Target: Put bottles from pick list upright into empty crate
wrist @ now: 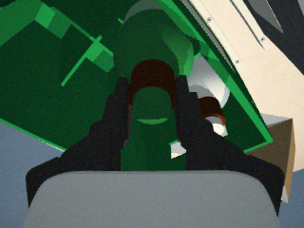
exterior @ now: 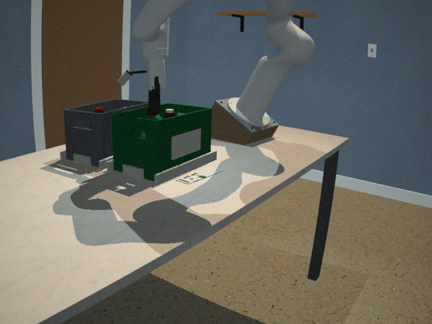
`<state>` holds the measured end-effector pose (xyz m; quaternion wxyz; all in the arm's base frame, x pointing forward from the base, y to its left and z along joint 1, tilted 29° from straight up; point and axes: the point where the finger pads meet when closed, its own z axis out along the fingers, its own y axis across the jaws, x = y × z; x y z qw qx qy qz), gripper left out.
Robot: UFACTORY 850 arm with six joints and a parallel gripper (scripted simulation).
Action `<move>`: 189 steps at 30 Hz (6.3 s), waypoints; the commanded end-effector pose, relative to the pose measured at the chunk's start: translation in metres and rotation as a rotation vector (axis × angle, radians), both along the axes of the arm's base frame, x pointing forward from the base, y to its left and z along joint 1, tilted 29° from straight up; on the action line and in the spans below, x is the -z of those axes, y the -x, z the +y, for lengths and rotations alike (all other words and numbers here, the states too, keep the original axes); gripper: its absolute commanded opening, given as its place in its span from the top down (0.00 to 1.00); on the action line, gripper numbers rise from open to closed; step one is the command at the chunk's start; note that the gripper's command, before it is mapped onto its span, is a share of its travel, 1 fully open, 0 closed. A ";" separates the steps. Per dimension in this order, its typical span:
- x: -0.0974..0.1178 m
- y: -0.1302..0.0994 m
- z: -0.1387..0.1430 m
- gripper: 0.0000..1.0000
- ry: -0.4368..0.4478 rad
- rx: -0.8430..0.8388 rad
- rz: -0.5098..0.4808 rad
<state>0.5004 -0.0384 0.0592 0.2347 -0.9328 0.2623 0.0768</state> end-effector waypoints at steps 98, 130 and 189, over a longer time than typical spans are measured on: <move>0.025 0.000 0.013 1.00 0.001 0.001 -0.002; 0.025 0.000 0.013 1.00 0.001 0.001 -0.002; 0.028 0.000 0.015 0.35 0.001 0.001 -0.002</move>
